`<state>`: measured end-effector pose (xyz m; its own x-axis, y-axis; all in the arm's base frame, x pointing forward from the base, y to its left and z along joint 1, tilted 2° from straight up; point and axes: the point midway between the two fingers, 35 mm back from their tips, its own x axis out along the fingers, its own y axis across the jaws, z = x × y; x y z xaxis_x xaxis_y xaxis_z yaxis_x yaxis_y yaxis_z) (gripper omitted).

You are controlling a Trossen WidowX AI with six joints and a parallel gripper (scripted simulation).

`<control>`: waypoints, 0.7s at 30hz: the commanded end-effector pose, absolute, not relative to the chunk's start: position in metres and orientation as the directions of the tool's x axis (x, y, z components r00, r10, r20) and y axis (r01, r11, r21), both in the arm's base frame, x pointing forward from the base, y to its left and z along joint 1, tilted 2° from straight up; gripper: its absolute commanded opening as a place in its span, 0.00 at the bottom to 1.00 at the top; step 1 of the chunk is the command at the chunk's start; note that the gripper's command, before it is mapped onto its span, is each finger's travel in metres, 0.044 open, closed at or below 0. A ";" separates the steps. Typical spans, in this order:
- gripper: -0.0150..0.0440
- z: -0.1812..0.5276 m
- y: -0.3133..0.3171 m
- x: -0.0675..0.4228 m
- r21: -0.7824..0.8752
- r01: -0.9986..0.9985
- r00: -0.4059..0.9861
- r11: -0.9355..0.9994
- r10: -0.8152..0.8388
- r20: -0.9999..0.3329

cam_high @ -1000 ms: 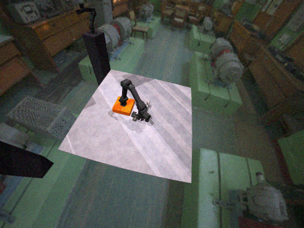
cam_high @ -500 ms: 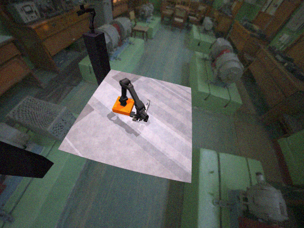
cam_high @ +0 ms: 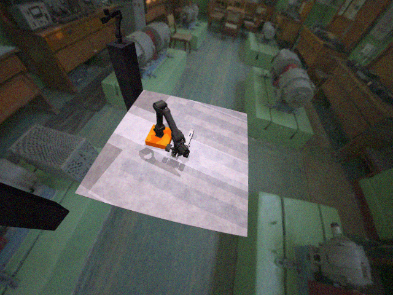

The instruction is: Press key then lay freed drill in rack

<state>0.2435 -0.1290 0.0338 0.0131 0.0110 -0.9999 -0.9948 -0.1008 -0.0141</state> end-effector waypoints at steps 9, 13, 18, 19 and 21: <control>0.25 0.033 -0.133 0.226 -0.003 -0.995 0.001 -0.104 0.013 -1.000; 0.25 0.033 -0.134 0.221 -0.002 -0.995 0.001 -0.104 0.013 -1.000; 0.25 0.032 -0.135 0.215 -0.002 -0.995 0.001 -0.104 0.013 -1.000; 0.25 0.032 -0.135 0.213 -0.002 -0.995 0.001 -0.104 0.013 -1.000; 0.25 0.032 -0.135 0.211 -0.002 -0.995 0.000 -0.104 0.013 -1.000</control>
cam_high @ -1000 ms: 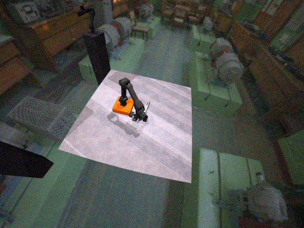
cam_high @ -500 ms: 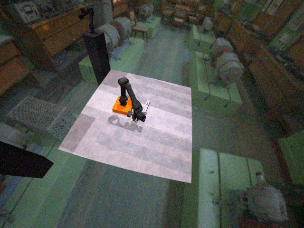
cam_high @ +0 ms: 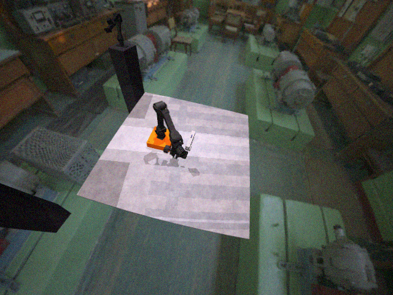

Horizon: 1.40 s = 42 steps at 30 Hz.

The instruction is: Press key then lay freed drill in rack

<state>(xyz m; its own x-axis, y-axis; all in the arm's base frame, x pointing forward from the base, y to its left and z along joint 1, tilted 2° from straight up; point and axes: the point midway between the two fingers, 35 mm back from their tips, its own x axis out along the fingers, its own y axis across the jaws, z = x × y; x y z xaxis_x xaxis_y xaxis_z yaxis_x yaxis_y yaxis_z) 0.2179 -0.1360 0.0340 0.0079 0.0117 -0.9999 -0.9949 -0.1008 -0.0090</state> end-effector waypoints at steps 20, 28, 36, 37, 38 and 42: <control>0.25 0.015 -0.135 0.205 -0.001 -0.995 0.000 -0.104 0.013 -1.000; 0.25 0.006 -0.134 0.204 -0.001 -0.995 0.000 -0.104 0.013 -1.000; 0.25 0.002 -0.133 0.201 -0.001 -0.995 -0.001 -0.104 0.013 -1.000; 0.25 0.001 -0.133 0.201 -0.001 -0.995 -0.001 -0.104 0.013 -1.000; 0.25 0.001 -0.133 0.201 -0.001 -0.995 -0.001 -0.104 0.013 -1.000; 0.25 -0.003 -0.134 0.203 -0.001 -0.995 0.000 -0.104 0.013 -1.000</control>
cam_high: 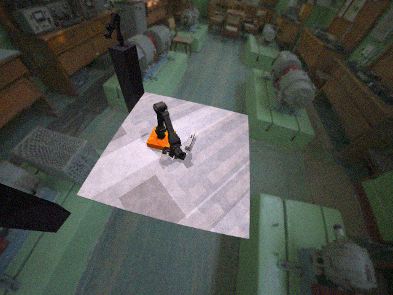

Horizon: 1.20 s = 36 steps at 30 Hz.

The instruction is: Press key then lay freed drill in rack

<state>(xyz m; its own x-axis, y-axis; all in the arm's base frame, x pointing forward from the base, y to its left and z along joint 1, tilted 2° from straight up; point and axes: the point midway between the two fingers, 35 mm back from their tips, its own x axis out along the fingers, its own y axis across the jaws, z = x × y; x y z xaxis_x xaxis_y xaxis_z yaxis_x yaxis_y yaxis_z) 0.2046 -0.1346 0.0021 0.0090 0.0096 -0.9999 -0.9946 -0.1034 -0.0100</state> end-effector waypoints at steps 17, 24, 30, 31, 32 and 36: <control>0.25 -0.019 -0.135 0.205 -0.001 -0.995 0.000 -0.104 0.013 -1.000; 0.25 -0.023 -0.135 0.204 -0.001 -0.995 0.000 -0.104 0.013 -1.000; 0.25 -0.026 -0.134 0.202 -0.001 -0.995 -0.001 -0.104 0.013 -1.000; 0.25 -0.026 -0.134 0.202 -0.001 -0.995 -0.001 -0.104 0.013 -1.000; 0.25 -0.026 -0.134 0.202 -0.001 -0.995 -0.001 -0.104 0.013 -1.000; 0.25 -0.027 -0.133 0.201 -0.001 -0.995 -0.001 -0.104 0.014 -1.000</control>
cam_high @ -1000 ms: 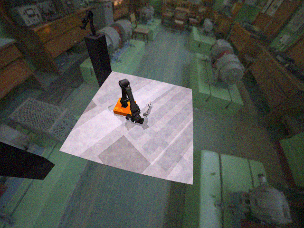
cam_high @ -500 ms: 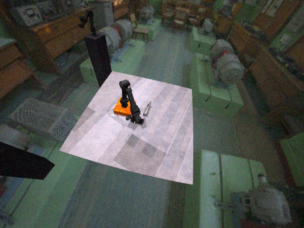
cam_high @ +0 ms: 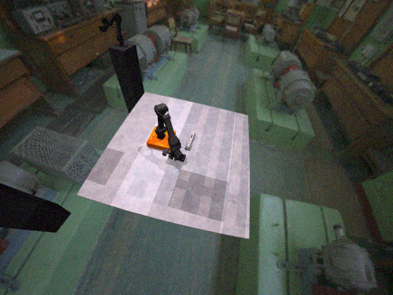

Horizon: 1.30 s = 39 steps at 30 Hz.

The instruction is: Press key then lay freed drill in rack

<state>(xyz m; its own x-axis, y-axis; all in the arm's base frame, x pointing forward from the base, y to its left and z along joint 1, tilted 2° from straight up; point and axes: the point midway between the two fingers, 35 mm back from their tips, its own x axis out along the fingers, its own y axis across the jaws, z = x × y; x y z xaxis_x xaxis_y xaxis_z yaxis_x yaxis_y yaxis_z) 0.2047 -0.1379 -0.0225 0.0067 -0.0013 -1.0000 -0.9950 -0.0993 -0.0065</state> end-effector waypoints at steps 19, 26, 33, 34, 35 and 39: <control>0.70 -0.024 -0.138 0.203 -0.004 -0.995 0.004 -0.099 -0.004 -1.000; 1.00 -0.024 -0.138 0.203 -0.004 -0.995 0.004 -0.099 -0.004 -1.000; 1.00 0.005 -0.137 0.200 -0.001 -0.995 -0.001 -0.104 0.013 -1.000; 1.00 0.008 -0.137 0.200 -0.001 -0.995 -0.001 -0.104 0.013 -1.000; 1.00 0.012 -0.137 0.200 -0.001 -0.995 -0.001 -0.104 0.013 -1.000; 1.00 0.028 -0.137 0.201 -0.001 -0.995 0.000 -0.104 0.013 -1.000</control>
<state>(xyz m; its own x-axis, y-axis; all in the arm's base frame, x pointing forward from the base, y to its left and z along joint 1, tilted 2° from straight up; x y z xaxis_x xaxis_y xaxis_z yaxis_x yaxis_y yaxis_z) 0.1993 -0.1364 0.0133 -0.0070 0.0129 -0.9999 -0.9950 -0.0999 0.0057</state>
